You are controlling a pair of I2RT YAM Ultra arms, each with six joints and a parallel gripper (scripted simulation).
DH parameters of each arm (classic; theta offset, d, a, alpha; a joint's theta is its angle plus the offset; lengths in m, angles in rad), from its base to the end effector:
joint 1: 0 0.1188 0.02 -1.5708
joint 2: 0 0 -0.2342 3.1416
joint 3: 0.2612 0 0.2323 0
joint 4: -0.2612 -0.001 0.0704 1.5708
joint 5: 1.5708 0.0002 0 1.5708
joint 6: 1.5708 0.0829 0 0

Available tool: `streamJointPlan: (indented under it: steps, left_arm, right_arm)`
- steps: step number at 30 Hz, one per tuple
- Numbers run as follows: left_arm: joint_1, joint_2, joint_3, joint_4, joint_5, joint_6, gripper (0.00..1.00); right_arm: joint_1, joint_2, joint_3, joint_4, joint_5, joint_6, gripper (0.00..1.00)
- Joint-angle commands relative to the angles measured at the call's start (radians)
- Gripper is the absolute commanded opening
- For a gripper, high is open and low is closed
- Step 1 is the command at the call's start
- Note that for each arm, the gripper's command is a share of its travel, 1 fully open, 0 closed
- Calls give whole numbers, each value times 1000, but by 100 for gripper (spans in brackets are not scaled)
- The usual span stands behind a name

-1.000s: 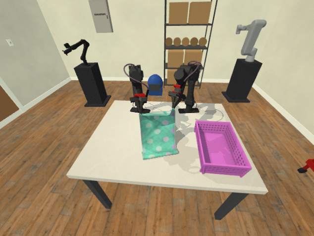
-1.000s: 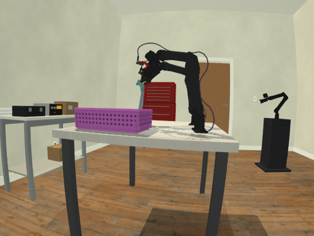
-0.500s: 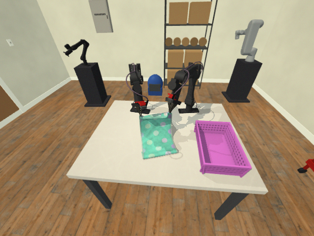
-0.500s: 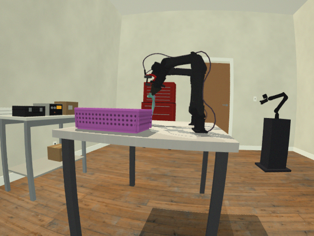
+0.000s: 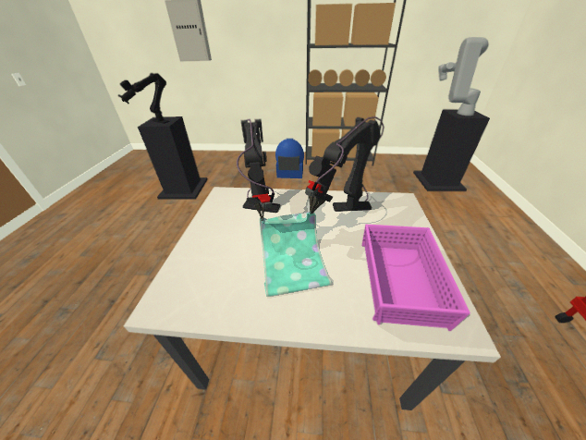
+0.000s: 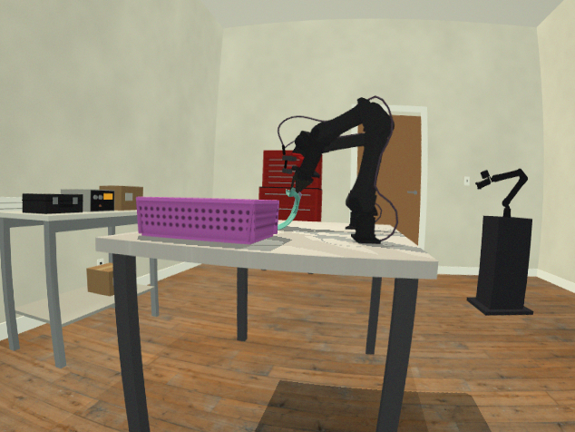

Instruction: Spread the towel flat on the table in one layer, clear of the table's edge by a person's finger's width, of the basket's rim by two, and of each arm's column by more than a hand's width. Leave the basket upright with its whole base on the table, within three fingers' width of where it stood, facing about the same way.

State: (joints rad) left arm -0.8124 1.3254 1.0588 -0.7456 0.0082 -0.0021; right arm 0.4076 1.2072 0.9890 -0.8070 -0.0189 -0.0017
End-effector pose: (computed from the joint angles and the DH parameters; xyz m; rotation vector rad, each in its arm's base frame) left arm 0.1904 -0.2005 0.2146 1.0336 2.4021 -0.3069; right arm 0.2268 0.1007 0.2165 -0.5363 2.5499 0.1711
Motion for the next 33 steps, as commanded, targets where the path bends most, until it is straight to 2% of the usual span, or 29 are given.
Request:
streamJointPlan:
  steps: [1, 2, 3, 5, 6, 8, 9, 11, 12, 14, 15, 19, 20, 25, 26, 28, 33]
  left_arm:
    - [-12, -42, -29, 57, -16, -4, 0]
    - [-12, -42, -29, 57, -16, -4, 0]
    - [-48, -68, -105, 103, -15, -4, 0]
    - [-49, -71, -110, 110, -17, -3, 0]
    - [-83, -91, -179, 152, -13, -1, 0]
    - [-87, -95, -184, 160, -17, -3, 0]
    - [-121, -112, -248, 201, -13, -1, 0]
    - [-125, -114, -253, 209, -17, -4, 0]
    - [-159, -127, -312, 251, -13, -2, 0]
    - [-163, -128, -316, 258, -17, -4, 0]
    - [-197, -136, -370, 300, -14, -2, 0]
    - [-200, -137, -374, 307, -17, -5, 0]
    - [-235, -141, -425, 352, -16, -4, 0]
    - [-271, -137, -474, 405, -18, -4, 0]
    - [-301, -108, -515, 439, -16, -1, 0]
    - [-304, -104, -516, 448, -17, -4, 0]
    - [-362, -87, -583, 531, -13, -4, 0]
  right_arm:
    - [-17, -46, -40, 73, 26, -6, 0]
    - [-17, -46, -40, 73, 26, -6, 0]
    - [-21, -103, -130, 100, 26, -6, 0]
    - [-22, -108, -136, 107, 25, -6, 0]
    - [-24, -157, -217, 131, 26, -6, 0]
    - [-26, -168, -225, 137, 25, -7, 0]
    - [-29, -217, -301, 156, 26, -6, 0]
    - [-31, -228, -308, 160, 25, -7, 0]
    - [-34, -277, -380, 176, 26, -7, 0]
    - [-36, -288, -386, 178, 25, -8, 0]
    - [-39, -337, -454, 190, 26, -7, 0]
    - [-42, -348, -458, 191, 25, -8, 0]
    - [-47, -403, -523, 197, 25, -8, 0]
    - [-51, -412, -547, 144, 25, -8, 0]
    - [-53, -353, -541, 92, 26, -6, 0]
    - [-58, -353, -519, 96, 24, -10, 0]
    - [-64, -301, -549, 36, 26, -6, 0]
